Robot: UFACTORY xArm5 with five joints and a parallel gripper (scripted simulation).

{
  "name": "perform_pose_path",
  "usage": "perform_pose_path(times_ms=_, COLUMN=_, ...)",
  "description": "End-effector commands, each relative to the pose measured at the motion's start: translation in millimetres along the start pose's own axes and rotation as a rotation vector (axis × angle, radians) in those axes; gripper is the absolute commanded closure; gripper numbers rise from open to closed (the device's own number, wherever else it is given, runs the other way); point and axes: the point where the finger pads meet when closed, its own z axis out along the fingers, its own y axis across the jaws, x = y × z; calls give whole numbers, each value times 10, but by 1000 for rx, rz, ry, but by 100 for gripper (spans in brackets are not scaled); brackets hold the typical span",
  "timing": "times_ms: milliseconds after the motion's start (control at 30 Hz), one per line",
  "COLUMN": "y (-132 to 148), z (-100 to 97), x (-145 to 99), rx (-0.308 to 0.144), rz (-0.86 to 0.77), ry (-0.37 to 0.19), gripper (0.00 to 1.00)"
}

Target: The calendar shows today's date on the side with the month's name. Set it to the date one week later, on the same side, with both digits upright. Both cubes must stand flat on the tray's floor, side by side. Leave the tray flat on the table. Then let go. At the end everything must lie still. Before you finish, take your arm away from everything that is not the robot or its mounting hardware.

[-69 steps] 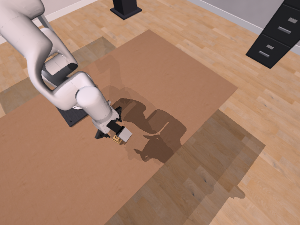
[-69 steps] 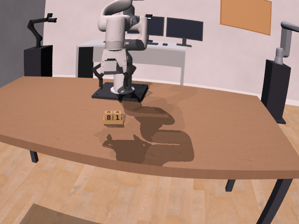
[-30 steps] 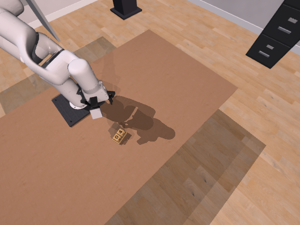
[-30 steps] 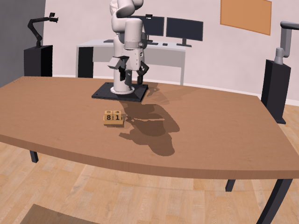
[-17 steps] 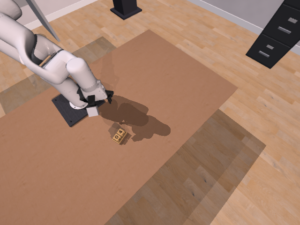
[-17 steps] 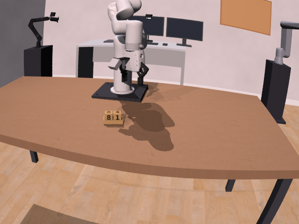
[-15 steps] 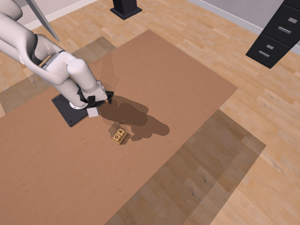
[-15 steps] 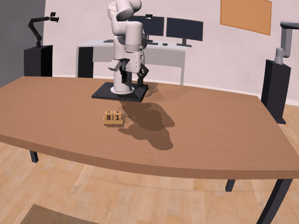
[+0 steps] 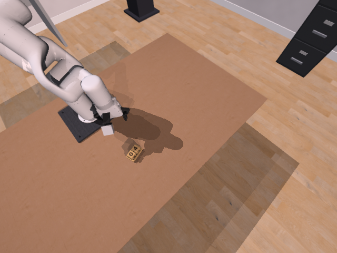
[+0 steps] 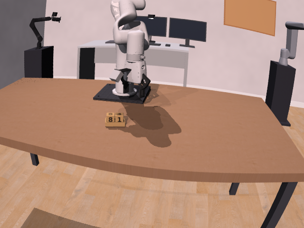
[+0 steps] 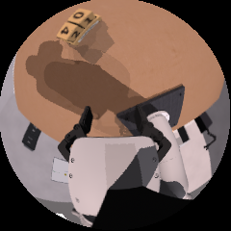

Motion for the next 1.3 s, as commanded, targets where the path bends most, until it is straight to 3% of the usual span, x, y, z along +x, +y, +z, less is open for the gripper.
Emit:
perform_pose_path(times_ms=0, y=-21, z=29, x=15, rx=2, rz=0, ry=2, gripper=0)
perform_pose_path(times_ms=533, y=-19, z=305, x=20, rx=2, rz=0, ry=2, gripper=0)
perform_pose_path(times_ms=1267, y=-19, z=315, x=20, rx=2, rz=0, ry=2, gripper=0)
